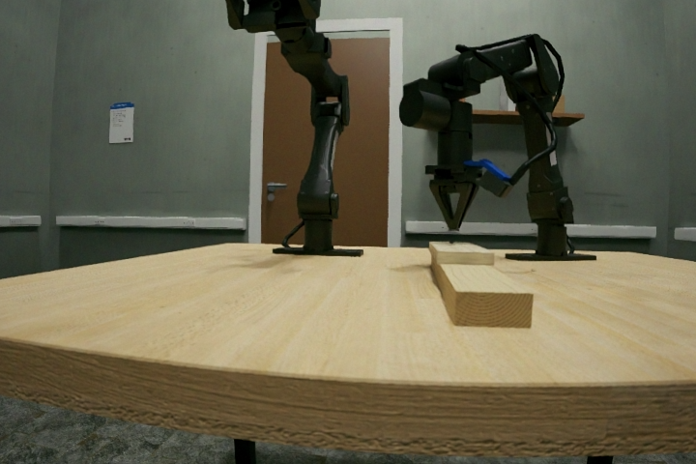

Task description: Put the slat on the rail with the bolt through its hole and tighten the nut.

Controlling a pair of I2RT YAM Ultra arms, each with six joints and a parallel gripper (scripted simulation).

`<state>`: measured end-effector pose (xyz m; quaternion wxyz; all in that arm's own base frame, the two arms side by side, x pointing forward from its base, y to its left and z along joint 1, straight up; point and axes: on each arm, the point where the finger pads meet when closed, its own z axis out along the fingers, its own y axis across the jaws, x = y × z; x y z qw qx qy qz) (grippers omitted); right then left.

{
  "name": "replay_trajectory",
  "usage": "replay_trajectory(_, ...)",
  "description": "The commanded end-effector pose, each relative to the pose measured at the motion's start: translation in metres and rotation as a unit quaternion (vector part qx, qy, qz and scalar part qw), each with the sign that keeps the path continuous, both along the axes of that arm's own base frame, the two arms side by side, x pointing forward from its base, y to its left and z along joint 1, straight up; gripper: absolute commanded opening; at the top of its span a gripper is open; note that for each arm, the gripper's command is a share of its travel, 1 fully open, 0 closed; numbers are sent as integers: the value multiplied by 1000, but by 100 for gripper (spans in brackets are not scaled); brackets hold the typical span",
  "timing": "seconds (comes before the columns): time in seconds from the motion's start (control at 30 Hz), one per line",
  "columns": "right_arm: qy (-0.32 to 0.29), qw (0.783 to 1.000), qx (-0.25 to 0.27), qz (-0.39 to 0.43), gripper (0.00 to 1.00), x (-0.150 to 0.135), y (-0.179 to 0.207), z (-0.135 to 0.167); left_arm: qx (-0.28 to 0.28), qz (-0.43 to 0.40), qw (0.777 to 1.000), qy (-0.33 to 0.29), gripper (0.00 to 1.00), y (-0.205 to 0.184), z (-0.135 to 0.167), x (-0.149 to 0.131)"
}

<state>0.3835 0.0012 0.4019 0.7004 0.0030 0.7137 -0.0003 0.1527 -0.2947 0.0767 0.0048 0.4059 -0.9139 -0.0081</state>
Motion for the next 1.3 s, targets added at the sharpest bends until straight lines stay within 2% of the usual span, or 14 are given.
replay_trajectory(0.0,-16,1000,-2,2,100,-3,0,10,-11,-1,1000,-10,12,-4,2,2)
replay_trajectory(1.27,-16,1000,-2,2,100,-3,0,10,-11,-1,1000,-10,12,-4,-21,2)
